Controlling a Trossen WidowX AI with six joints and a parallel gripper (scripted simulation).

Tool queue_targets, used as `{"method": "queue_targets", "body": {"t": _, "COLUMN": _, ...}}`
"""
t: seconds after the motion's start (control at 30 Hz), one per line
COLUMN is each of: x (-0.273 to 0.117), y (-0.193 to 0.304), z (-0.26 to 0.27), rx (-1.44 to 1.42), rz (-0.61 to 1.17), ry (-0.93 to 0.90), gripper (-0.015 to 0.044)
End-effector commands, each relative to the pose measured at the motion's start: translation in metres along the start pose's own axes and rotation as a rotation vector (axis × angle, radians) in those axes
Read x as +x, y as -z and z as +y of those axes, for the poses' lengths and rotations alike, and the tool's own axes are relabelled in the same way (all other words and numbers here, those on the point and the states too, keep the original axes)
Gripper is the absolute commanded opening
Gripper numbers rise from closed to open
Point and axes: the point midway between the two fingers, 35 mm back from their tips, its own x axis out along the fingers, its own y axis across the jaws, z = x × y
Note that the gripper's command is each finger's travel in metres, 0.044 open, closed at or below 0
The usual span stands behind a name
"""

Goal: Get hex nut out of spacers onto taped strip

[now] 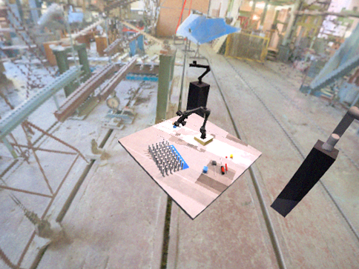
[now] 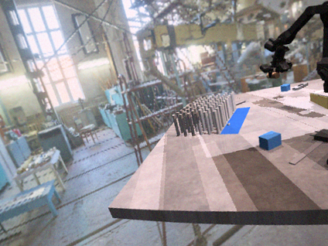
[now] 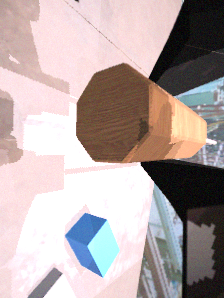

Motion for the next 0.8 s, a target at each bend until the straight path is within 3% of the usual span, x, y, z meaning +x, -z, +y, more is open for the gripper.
{"method": "queue_targets", "body": {"t": 0.0, "x": 0.004, "y": -0.001, "z": 0.0, "rx": -0.003, "rz": 0.003, "ry": 0.003, "gripper": 0.0}}
{"method": "queue_targets", "body": {"t": 0.77, "x": 0.025, "y": -0.013, "z": -0.001, "rx": -0.003, "rz": 0.003, "ry": 0.003, "gripper": 0.0}}
